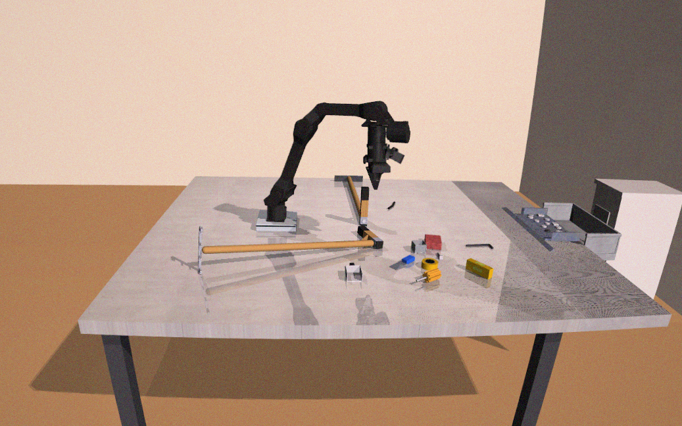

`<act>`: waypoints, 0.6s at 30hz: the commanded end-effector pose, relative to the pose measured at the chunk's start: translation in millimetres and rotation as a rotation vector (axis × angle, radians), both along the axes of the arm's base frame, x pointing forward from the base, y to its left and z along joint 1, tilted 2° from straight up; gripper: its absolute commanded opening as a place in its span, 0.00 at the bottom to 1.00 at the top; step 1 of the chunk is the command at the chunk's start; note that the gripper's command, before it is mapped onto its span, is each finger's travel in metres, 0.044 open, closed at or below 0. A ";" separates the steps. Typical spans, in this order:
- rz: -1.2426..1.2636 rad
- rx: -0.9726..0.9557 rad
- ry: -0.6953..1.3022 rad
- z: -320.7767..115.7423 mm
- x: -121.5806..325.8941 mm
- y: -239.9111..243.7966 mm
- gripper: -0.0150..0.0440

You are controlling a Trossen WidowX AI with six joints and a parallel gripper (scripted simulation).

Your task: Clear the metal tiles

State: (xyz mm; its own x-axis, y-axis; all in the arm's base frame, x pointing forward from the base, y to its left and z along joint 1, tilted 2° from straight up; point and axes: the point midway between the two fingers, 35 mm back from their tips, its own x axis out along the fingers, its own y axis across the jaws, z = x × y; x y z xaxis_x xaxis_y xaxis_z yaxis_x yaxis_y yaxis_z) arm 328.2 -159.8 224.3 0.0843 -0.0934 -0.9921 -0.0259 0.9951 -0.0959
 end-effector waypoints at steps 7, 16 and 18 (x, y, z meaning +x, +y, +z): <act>0.046 0.039 0.033 -13.4 10.0 21.9 0.25; 0.050 0.042 0.033 -26.3 13.1 20.6 0.25; 0.051 0.043 0.033 -29.9 13.8 20.2 0.25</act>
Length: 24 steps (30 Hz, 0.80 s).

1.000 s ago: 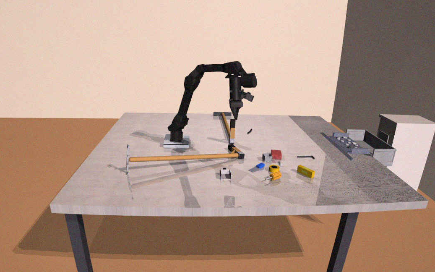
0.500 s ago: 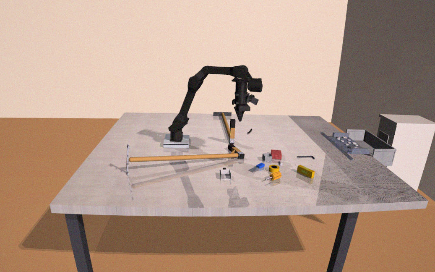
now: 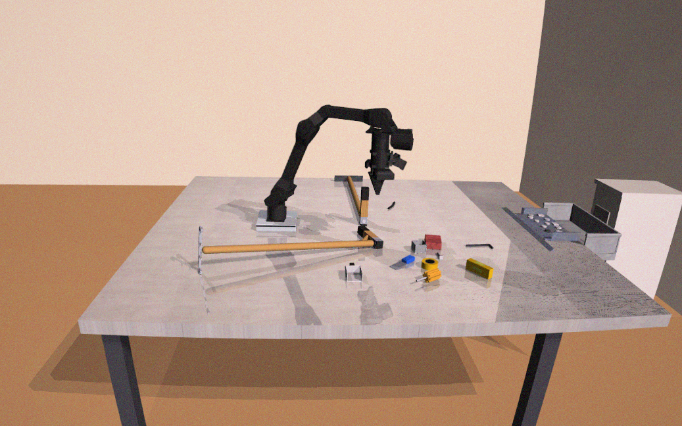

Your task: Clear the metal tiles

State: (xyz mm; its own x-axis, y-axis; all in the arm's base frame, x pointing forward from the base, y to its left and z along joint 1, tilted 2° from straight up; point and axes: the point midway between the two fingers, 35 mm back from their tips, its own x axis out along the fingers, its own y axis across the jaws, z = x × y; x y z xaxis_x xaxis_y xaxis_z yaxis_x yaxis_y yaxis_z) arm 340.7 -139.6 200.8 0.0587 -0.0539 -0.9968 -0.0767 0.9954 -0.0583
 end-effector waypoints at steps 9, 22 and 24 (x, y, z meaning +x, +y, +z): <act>0.006 0.011 0.004 -22.8 3.9 -1.2 0.25; 0.013 0.017 0.005 -46.9 6.0 -2.3 0.25; 0.014 0.018 0.005 -50.7 6.1 -2.4 0.25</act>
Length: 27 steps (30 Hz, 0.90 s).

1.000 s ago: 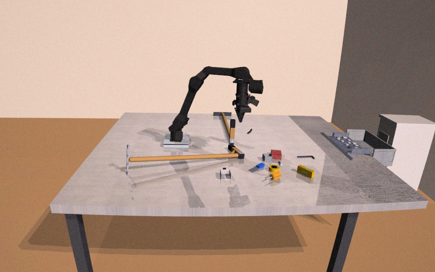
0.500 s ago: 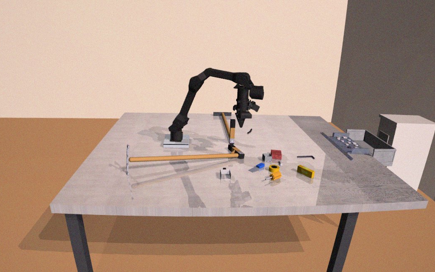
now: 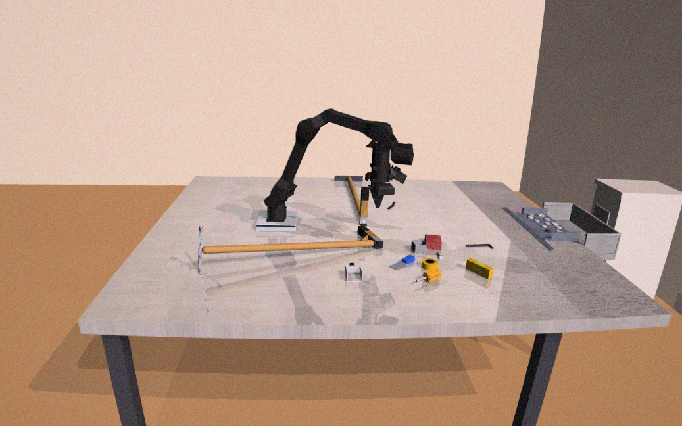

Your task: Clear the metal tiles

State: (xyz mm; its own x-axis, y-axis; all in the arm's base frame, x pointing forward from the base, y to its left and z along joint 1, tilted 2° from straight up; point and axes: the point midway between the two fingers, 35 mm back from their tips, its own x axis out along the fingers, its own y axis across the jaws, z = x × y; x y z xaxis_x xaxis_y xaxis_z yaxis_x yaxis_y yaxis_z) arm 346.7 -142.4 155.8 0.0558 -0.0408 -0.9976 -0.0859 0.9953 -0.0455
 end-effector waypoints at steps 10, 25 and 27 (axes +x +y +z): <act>0.010 0.010 0.002 -24.4 0.0 0.3 0.25; 0.015 0.015 0.002 -44.6 -0.6 -1.7 0.25; 0.015 0.015 0.002 -44.2 0.4 -4.5 0.25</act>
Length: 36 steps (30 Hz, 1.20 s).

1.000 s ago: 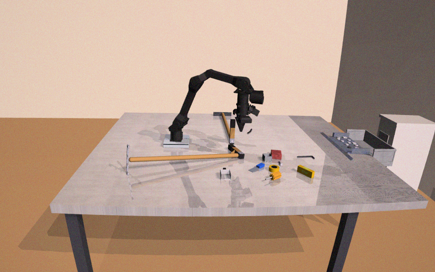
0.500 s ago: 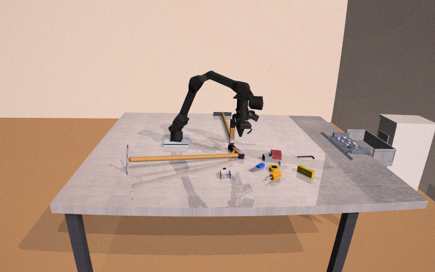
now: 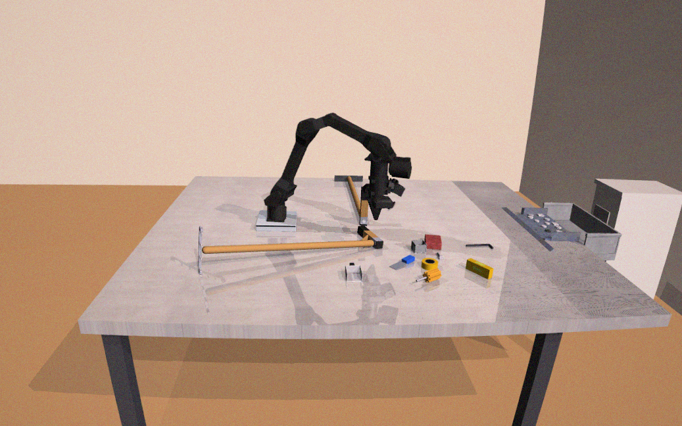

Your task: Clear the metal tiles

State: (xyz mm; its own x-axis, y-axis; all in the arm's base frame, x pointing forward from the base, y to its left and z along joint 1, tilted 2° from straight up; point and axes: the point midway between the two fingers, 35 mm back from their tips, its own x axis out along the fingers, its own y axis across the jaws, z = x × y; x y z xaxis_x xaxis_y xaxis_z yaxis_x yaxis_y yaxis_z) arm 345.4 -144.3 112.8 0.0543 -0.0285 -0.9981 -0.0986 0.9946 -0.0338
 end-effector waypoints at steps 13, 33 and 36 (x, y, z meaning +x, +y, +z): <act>0.003 0.002 0.000 1.3 8.7 -22.9 0.25; 0.003 0.000 -0.001 3.6 16.2 -55.2 0.25; 0.003 0.000 -0.001 3.8 16.9 -60.1 0.25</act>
